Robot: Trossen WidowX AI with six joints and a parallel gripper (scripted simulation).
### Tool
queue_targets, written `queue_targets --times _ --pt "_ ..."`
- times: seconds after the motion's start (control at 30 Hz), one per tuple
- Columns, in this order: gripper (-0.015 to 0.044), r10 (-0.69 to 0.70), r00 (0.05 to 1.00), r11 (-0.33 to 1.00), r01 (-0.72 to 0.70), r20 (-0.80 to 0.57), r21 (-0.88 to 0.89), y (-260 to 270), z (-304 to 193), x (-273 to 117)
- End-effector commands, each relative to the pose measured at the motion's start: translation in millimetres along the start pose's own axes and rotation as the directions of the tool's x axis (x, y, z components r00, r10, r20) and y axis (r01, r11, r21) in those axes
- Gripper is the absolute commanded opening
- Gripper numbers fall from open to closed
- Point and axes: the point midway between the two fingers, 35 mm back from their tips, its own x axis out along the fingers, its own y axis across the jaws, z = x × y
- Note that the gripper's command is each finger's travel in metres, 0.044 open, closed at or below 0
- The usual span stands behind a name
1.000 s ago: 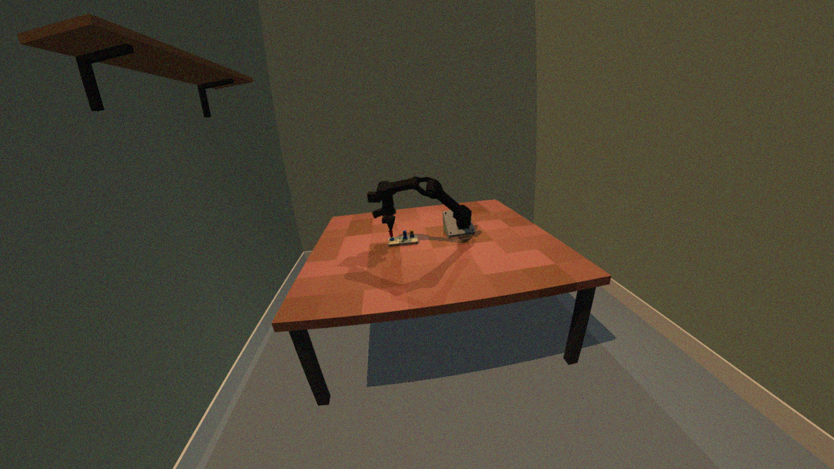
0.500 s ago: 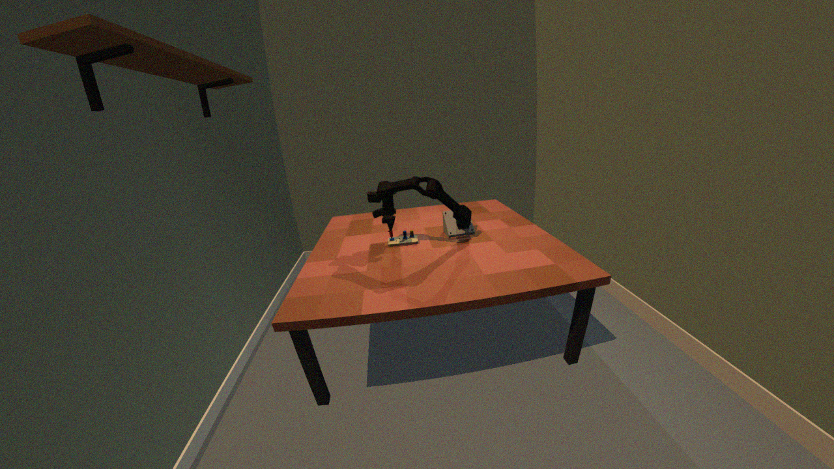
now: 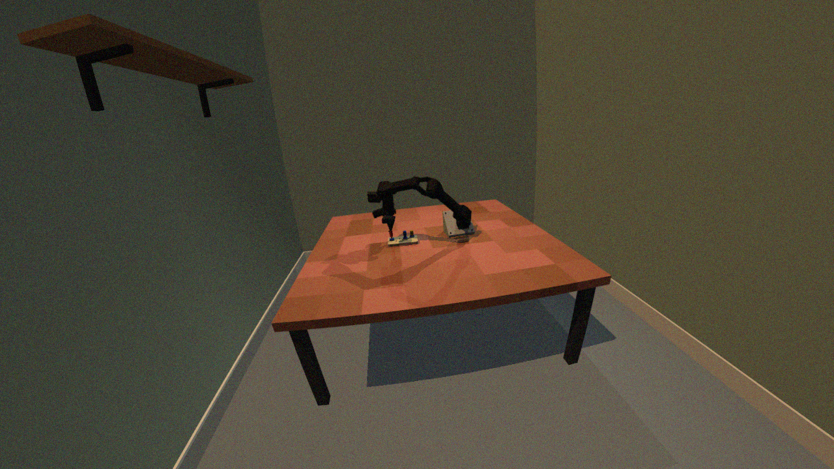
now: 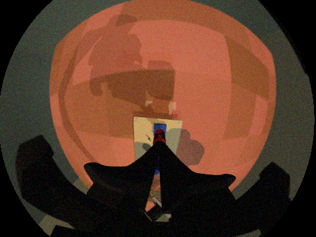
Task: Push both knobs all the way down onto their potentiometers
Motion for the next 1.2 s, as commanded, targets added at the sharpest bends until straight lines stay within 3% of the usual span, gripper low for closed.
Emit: queue_targets --times 0.0,1.17 --pt "0.0000 0.004 1.000 1.000 -0.005 -0.014 -0.010 2.7 1.1 11.5" --pt "0.0000 0.005 1.000 1.000 -0.005 -0.014 -0.010 2.7 1.0 15.5"
